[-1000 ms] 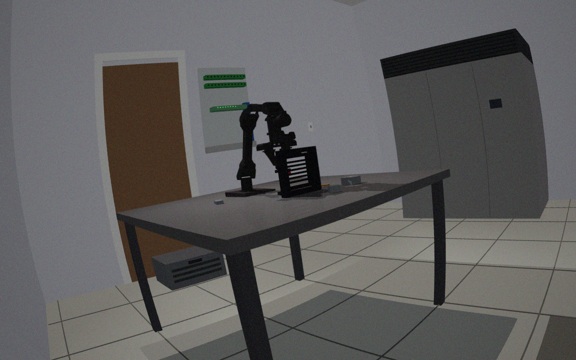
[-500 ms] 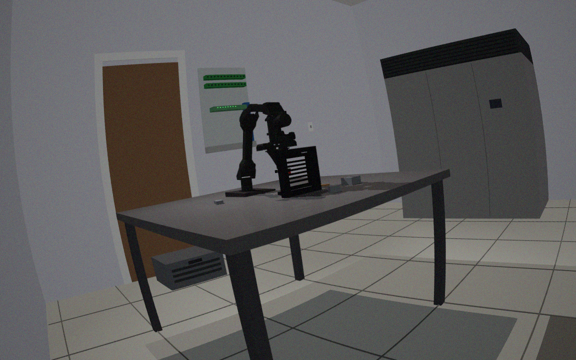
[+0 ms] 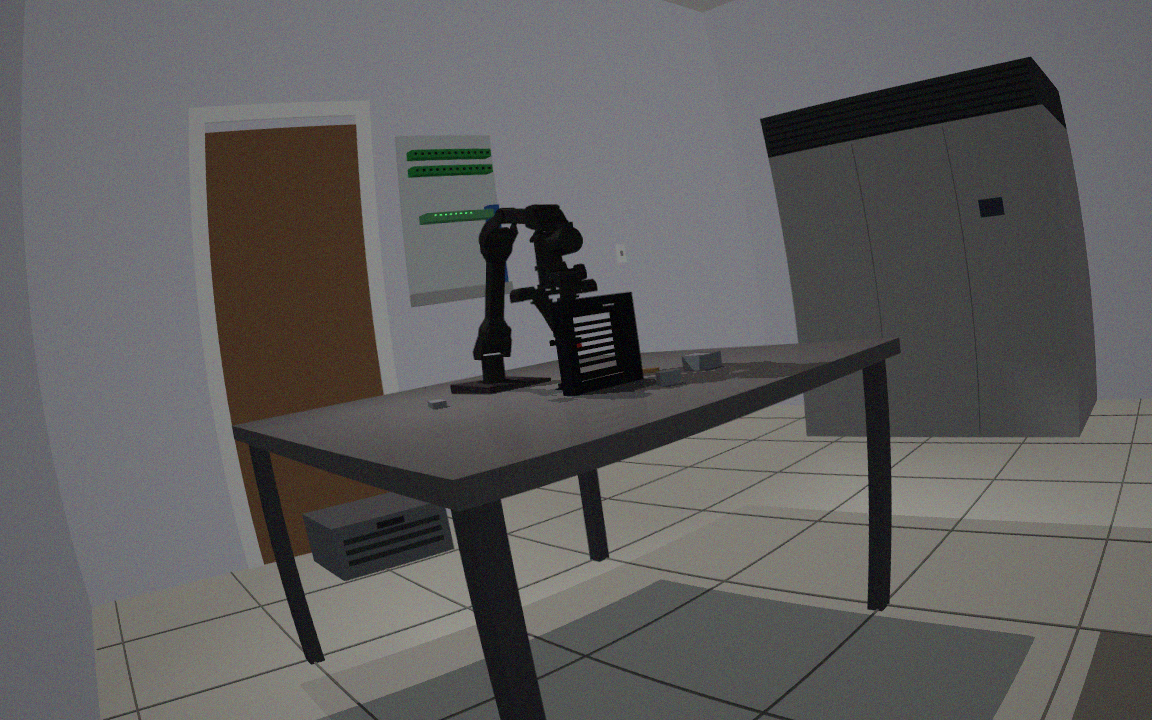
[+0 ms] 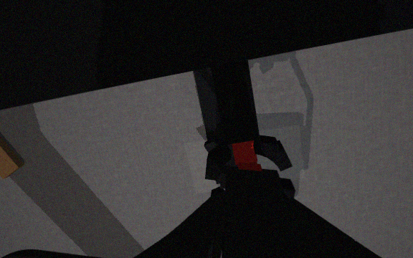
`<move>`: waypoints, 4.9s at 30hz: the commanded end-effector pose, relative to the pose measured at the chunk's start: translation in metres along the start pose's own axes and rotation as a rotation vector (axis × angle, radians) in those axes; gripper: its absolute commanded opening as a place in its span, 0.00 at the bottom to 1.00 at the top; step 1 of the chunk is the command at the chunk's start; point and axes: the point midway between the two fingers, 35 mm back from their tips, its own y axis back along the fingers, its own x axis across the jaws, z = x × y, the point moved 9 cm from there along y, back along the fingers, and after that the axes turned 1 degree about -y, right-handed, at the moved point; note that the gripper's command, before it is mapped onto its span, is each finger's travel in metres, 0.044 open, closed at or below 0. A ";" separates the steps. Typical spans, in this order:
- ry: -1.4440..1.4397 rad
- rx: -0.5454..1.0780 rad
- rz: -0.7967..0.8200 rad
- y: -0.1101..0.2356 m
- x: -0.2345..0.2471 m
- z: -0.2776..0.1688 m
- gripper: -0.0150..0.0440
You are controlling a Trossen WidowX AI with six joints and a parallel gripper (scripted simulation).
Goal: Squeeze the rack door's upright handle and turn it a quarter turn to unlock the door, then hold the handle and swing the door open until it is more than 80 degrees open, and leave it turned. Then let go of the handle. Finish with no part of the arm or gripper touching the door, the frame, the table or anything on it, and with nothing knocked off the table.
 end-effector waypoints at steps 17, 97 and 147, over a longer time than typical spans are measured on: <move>-0.955 0.003 -0.002 -0.001 0.000 0.000 0.28; 0.585 0.003 0.000 -0.001 0.000 0.000 0.74; 1.996 0.003 0.003 -0.001 0.000 0.000 0.56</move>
